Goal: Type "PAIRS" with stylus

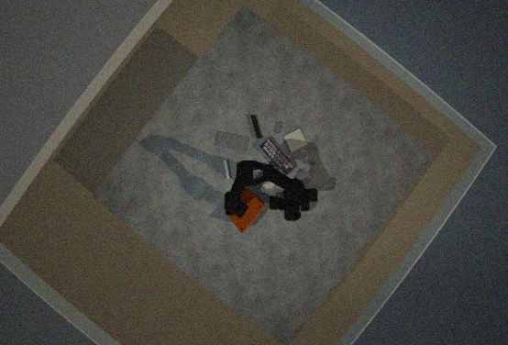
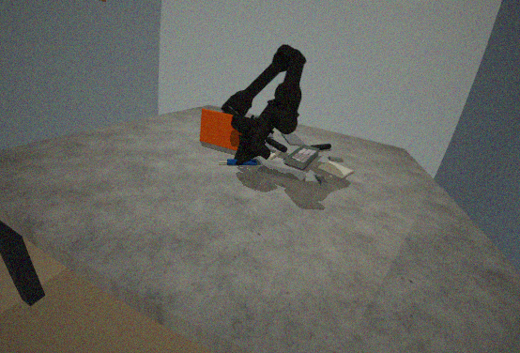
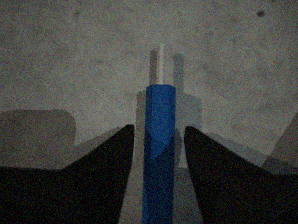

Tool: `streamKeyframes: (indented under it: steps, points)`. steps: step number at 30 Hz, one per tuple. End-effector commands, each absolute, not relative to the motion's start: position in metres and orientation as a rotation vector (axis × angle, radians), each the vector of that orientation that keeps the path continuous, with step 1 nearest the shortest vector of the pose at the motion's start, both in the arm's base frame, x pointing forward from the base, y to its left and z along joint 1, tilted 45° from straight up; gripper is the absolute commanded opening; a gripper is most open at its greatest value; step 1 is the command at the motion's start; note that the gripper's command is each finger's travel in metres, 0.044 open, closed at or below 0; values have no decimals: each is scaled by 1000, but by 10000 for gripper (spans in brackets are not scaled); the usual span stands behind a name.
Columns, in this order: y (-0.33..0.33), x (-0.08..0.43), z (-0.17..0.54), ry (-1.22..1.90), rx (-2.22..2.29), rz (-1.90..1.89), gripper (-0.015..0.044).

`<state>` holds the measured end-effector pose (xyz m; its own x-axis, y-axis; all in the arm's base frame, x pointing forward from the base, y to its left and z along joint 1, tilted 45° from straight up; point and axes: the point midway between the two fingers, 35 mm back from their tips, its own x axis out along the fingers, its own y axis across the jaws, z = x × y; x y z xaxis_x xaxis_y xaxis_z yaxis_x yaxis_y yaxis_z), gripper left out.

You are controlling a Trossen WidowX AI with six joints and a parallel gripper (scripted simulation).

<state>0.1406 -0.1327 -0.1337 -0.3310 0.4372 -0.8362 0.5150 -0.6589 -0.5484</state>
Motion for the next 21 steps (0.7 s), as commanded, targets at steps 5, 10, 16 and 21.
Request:
streamKeyframes:
  steps: [5,10,16,21]
  points:
    - [-133,141,-134,1272,1784,-2174,12]
    - [-133,141,-134,1272,1784,-2174,0]
    - [-139,140,-128,1271,1784,-2174,0]
    - [-161,136,-105,1271,1782,-2176,0]
